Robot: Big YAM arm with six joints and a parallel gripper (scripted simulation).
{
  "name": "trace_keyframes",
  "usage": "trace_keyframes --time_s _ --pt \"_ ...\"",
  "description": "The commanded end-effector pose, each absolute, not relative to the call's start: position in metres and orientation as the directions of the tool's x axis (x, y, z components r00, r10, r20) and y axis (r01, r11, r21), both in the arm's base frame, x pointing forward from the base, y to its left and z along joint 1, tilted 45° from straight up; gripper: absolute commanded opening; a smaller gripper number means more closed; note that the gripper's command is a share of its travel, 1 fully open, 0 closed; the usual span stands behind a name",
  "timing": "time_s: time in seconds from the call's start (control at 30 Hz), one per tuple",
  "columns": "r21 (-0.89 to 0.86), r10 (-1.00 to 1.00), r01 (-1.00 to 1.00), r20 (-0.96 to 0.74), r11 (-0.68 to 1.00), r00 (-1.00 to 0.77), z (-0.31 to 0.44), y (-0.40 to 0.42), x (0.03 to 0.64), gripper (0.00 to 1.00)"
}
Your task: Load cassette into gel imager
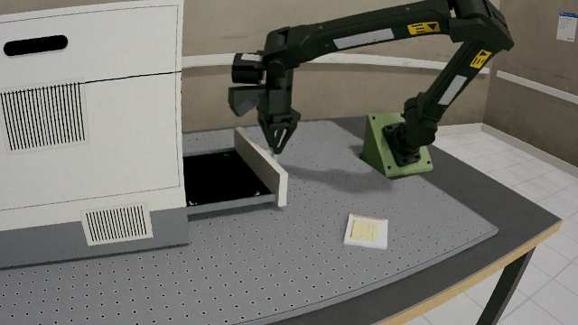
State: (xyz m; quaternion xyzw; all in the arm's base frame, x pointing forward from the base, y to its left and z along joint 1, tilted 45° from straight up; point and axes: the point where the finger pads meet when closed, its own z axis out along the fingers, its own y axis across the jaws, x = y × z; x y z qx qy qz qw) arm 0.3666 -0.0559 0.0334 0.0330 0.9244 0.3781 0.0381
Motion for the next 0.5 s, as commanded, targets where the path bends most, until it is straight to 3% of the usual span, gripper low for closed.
trace_keyframes --time_s 0.0,0.47 --pt "0.681 0.093 -0.006 -0.108 0.732 -0.990 0.0522 -0.0760 0.3821 0.26" --pt "0.686 0.078 -0.008 -0.095 0.728 -0.992 0.0596 -0.0799 0.3792 0.26"
